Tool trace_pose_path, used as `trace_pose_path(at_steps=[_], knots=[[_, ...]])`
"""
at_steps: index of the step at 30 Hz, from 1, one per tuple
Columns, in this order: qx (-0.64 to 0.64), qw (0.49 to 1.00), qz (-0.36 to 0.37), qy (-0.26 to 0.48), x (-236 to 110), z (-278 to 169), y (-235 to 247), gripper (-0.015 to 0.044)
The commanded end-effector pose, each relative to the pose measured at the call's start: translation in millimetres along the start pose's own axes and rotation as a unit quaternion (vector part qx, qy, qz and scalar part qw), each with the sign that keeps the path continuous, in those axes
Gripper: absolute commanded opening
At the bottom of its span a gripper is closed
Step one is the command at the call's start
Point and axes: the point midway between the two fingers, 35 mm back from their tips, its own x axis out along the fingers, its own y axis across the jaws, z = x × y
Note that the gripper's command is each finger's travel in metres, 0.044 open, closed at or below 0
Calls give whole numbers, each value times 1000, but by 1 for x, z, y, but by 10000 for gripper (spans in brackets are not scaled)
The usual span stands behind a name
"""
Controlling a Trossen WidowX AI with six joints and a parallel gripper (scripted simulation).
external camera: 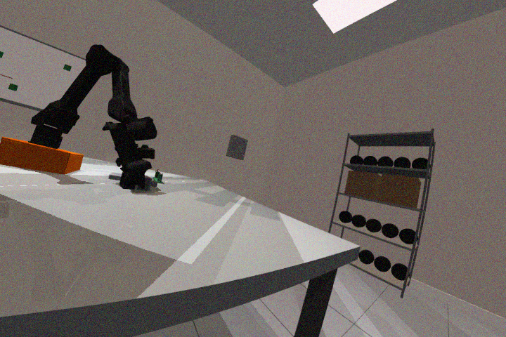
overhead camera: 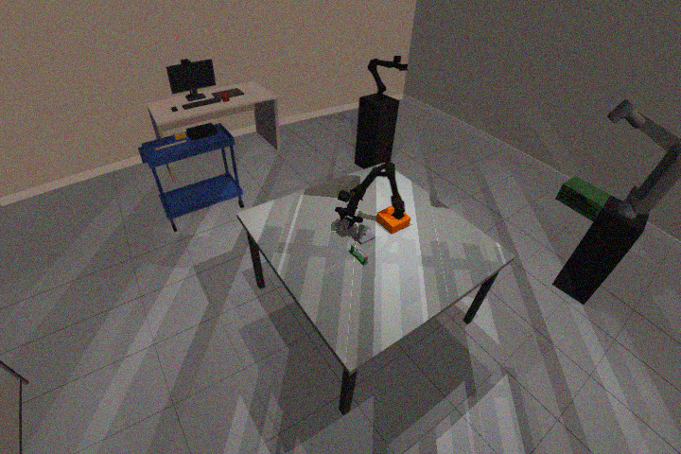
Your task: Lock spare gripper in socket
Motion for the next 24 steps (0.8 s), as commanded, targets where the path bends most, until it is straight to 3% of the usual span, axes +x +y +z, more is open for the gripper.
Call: trace_pose_path(at_steps=[1,4,24], knots=[[0,1000,-3,-1,-8,7,-3,72],[0,1000,-4,-1,-20,15,-5,0],[0,1000,-4,-1,-103,60,-1,0]])
